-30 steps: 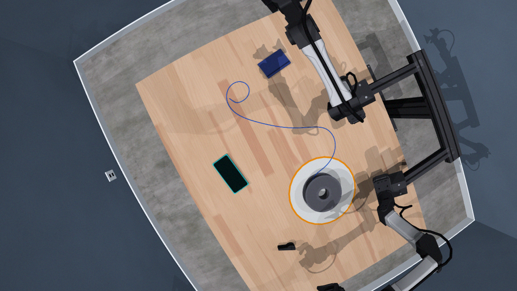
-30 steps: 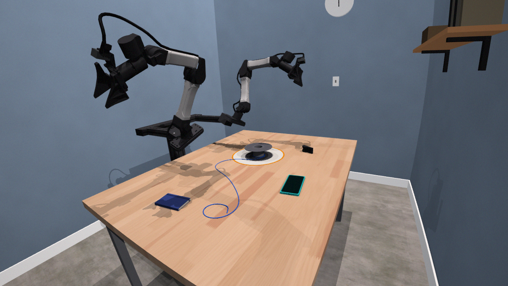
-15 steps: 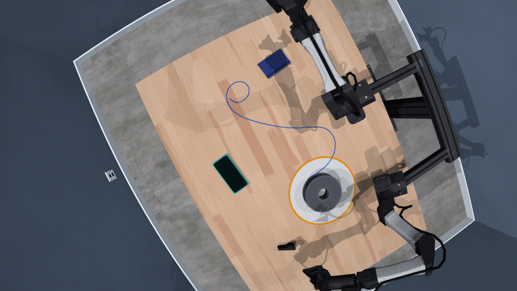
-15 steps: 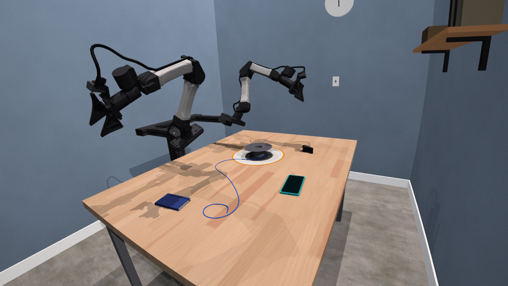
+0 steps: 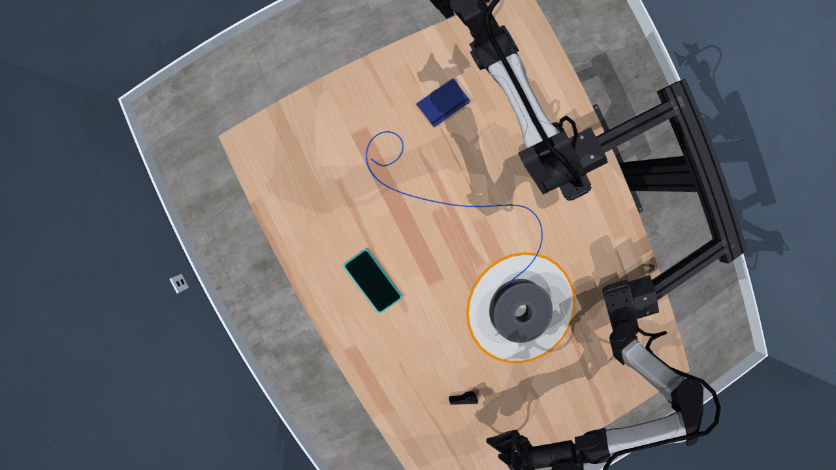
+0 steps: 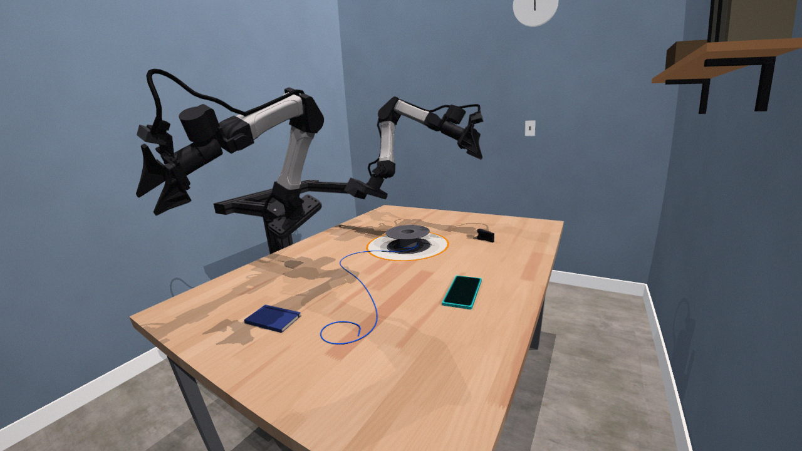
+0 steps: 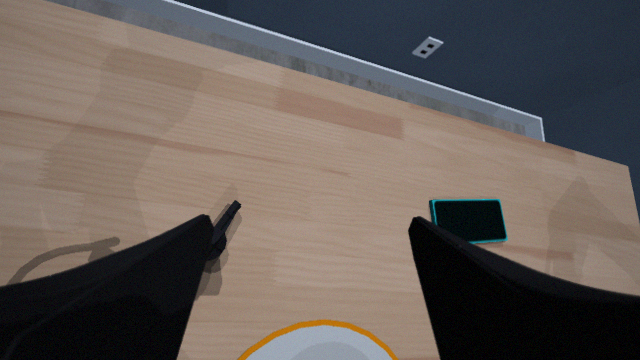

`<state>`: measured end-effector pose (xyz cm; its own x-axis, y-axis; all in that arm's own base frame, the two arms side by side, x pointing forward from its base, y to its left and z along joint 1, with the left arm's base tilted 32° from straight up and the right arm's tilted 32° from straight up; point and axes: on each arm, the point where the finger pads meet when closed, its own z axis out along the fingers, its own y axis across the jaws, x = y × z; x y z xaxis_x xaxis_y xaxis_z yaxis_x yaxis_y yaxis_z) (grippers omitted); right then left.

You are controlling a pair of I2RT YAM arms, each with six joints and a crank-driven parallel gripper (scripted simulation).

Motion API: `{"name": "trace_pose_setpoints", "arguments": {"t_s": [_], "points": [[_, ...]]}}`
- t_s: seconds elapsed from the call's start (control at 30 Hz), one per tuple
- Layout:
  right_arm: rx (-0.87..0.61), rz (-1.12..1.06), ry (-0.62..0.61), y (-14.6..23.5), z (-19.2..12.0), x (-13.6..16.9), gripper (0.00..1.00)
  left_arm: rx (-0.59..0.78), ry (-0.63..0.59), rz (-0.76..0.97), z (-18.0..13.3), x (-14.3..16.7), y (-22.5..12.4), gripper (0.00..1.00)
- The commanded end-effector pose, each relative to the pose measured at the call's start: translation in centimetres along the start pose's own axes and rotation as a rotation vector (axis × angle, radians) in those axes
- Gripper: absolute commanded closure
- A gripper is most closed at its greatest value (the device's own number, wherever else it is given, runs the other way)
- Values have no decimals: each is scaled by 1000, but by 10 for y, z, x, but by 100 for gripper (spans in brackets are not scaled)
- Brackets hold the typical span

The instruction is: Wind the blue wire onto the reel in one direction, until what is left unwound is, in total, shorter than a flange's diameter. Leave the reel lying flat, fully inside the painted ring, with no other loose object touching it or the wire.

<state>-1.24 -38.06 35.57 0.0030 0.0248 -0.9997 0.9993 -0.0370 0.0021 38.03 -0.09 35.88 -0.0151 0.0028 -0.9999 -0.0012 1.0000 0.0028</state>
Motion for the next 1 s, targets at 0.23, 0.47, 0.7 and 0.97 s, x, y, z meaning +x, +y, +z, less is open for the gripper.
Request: {"name": "trace_pose_setpoints", "arguments": {"t_s": [0.23,0.47,0.7,0.97], "points": [[7,-2,-25,-4,2,-5,0,1,-15,-3,2,-2,1,0],[-3,3,-15,0,3,-3,1,1,-15,-3,2,-2,1,0],[-73,33,58,33,14,9,5,1,-15,-3,2,-2,1,0],[-215,75,222,109,25,38,16,1,-15,-3,2,-2,1,0]]}}
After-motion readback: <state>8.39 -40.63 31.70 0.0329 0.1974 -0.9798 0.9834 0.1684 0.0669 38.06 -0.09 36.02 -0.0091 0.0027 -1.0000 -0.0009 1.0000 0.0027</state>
